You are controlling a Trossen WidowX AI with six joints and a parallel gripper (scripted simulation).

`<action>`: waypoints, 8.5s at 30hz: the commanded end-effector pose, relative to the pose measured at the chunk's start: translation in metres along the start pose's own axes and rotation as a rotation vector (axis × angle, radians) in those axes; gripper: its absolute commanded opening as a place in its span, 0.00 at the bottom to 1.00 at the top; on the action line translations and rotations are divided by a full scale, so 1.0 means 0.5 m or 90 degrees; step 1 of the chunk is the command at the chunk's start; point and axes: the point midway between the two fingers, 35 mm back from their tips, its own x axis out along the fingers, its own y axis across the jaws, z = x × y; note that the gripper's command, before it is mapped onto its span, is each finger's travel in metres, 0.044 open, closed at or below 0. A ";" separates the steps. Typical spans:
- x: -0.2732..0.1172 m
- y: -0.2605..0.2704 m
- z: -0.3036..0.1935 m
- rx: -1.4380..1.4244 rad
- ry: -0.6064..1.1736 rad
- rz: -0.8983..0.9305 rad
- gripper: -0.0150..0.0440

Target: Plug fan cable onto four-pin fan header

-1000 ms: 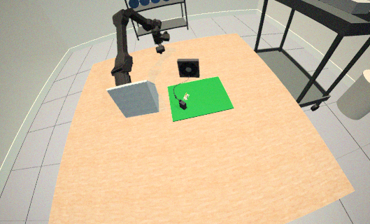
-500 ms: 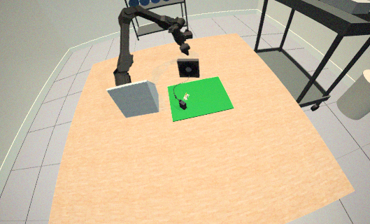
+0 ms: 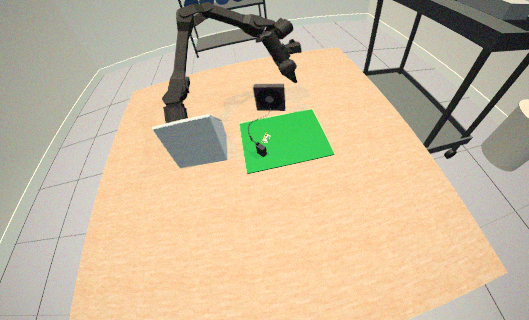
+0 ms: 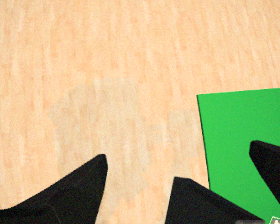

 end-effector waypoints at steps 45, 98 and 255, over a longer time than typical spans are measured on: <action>0.057 -0.523 -0.371 0.583 0.306 -0.001 1.00; 0.146 -0.503 -0.408 0.578 0.304 -0.002 0.47; 0.085 -0.388 -0.354 1.309 0.300 -0.196 0.25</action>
